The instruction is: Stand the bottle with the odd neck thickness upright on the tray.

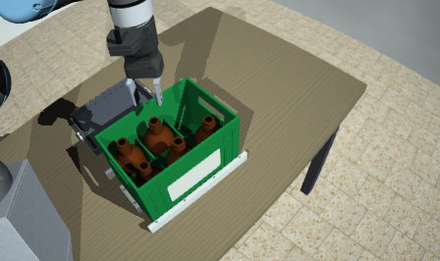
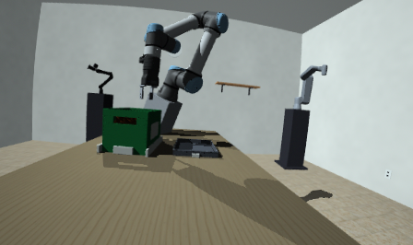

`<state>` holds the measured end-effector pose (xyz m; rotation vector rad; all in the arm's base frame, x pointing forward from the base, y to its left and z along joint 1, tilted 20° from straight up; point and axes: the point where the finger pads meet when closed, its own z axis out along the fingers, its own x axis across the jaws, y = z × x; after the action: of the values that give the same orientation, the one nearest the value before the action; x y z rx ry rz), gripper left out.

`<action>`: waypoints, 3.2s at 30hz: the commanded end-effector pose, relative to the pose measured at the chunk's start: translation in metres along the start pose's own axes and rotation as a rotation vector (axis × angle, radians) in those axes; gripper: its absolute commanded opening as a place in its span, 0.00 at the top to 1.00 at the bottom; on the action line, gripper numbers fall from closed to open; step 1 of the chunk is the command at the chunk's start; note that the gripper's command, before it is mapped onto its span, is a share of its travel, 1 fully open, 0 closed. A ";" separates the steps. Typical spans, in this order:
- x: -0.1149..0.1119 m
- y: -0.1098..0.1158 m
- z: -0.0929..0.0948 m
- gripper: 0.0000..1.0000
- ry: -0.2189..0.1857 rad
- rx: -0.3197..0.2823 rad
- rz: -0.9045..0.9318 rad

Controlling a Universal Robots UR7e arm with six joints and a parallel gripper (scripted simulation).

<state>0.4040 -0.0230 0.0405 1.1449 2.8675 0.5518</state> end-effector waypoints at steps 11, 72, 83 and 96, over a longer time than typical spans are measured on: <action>0.000 0.000 -0.001 1.00 -0.001 0.000 0.000; -0.123 0.006 0.000 0.00 -0.001 0.000 0.000; -0.123 0.006 0.000 0.00 -0.001 0.000 0.000; -0.123 0.006 0.001 0.00 -0.001 0.000 0.000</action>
<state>0.4975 -0.1007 0.0260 1.1448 2.8674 0.5519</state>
